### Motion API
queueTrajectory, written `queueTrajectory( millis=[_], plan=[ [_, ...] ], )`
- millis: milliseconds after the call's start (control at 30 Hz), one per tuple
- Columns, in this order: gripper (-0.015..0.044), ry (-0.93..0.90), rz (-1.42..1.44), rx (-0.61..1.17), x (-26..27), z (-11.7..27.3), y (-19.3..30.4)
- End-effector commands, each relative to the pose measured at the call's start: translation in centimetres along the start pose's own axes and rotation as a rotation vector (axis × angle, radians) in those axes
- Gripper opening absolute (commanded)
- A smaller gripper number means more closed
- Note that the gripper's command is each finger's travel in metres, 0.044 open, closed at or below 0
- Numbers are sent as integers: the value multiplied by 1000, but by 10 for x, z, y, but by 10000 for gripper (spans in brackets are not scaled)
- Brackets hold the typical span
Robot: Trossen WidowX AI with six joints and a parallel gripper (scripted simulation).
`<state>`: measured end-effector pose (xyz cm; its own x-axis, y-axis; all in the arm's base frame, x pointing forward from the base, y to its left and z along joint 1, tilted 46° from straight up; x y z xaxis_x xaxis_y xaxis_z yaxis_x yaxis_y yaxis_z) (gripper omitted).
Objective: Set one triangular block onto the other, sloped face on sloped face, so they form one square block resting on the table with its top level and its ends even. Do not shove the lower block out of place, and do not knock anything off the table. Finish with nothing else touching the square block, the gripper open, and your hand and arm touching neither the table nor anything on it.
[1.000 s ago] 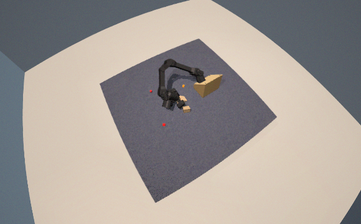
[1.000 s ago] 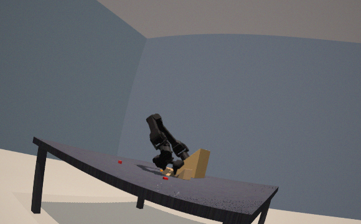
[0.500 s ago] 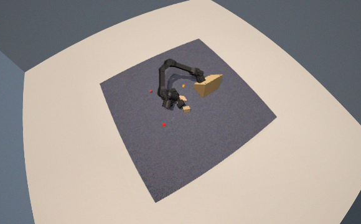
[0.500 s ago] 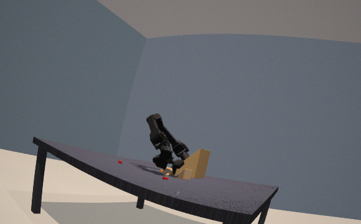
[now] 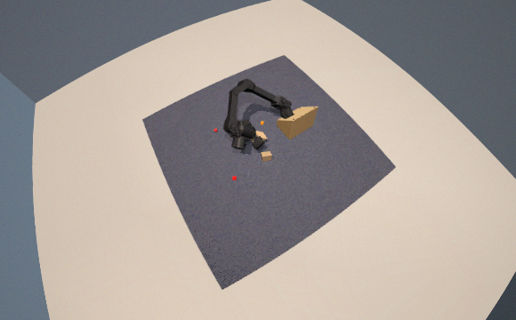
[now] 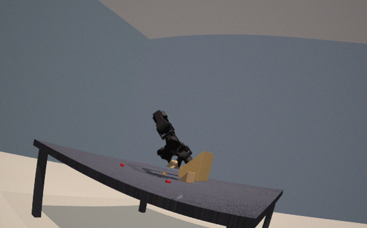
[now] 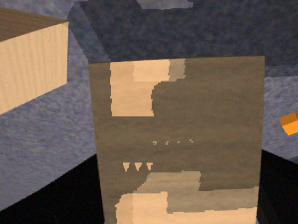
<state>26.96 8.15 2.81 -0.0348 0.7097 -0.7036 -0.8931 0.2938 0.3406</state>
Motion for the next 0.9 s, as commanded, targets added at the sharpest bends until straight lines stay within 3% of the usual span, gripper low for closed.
queueTrajectory(
  millis=[0,400,867],
  plan=[
    [0,-4,3,-4,0,19,15],
    [0,-3,29,-21,0,25,21],
    [0,-7,452,-244,-4,22,37]
  ],
)
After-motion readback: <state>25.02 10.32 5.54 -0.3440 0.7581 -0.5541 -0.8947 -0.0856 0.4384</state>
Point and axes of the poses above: the point midway between the two fingers, 35 mm back from their tips, its own z axis back along the fingers, its own x axis across the jaws, y = z × x, the point moved 5 cm from there along z, back along the fingers
